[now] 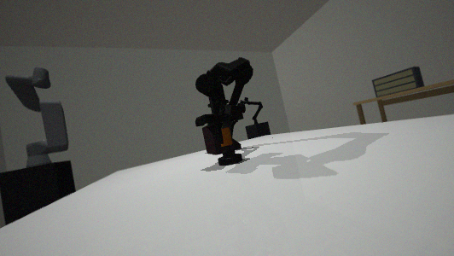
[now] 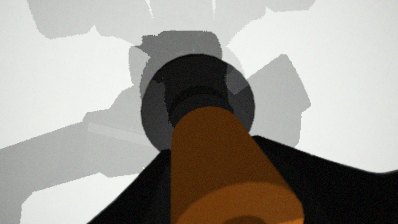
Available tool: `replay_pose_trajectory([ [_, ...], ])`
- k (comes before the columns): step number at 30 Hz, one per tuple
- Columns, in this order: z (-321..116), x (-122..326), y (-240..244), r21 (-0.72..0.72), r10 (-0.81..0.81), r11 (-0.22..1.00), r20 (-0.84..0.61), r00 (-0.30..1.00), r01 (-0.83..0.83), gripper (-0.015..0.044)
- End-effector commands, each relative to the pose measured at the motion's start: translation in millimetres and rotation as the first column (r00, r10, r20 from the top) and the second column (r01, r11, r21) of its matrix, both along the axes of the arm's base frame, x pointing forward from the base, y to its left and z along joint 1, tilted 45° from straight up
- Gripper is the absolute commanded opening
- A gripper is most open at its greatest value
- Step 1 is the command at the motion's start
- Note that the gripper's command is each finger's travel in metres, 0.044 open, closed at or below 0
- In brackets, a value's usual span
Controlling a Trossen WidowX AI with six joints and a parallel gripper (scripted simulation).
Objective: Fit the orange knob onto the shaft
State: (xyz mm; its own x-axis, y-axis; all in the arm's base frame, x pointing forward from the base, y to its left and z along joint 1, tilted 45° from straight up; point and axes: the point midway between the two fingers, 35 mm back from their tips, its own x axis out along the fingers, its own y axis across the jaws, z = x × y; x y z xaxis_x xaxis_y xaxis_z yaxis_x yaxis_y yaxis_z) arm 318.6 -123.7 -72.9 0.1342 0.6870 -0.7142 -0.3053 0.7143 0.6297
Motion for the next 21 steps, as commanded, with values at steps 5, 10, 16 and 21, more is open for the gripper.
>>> replay_pose_trajectory([
  [5, -0.6, 0.5, 0.4, -0.002, -0.002, 1.000, 0.003, 1.000, 0.002, 0.0000],
  [10, 1.1, -0.8, -1.2, -0.002, -0.002, 1.000, 0.003, 1.000, 0.002, 0.0000],
  [16, 3.4, -2.5, -2.0, -0.006, 0.017, 1.000, 0.021, 1.000, -0.017, 0.0000],
  [21, 3.5, -4.2, -1.0, -0.038, 0.142, 0.990, 0.136, 0.981, -0.138, 0.0000],
])
